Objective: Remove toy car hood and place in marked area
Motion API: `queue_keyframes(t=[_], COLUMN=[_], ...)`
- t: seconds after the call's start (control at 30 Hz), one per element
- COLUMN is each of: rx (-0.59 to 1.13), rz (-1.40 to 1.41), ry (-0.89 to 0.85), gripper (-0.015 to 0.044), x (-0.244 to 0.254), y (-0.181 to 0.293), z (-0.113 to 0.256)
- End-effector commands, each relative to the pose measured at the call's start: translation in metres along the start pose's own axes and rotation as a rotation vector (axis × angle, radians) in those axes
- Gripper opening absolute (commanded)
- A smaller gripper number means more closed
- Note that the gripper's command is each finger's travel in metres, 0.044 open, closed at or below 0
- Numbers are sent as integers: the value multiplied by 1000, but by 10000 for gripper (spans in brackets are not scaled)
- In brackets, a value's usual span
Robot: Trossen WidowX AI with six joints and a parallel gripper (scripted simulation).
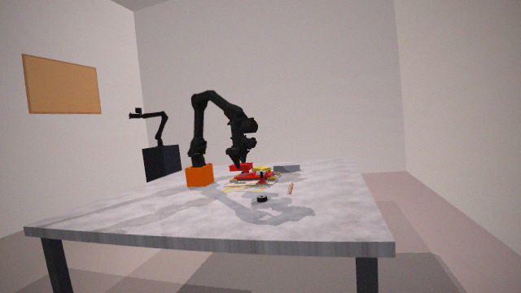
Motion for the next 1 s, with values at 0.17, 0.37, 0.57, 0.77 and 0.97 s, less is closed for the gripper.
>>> queue_keyframes(t=[0.17, 0.37, 0.57, 0.77, 0.97], rx=[-2, -2, -2, -2, -2], rz=[3, 3, 3, 3, 3], ry=[-2, -2, -2, -2, -2], gripper=[0, 0, 0, 0, 0], x=[0, 0, 0, -1, -1], y=[-1, -1, -1, -1, -2], z=[-7, -11, -16, -21, -26])
Point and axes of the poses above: the point midway between the two fingers, 35 mm back from their tips, its own z axis back along the fingers, its own x axis across the jaws, y = z × x, the point moved 6 cm from there along z, back along the fingers, and after that the axes turned 2 degrees about -z, right-handed, at the moved point
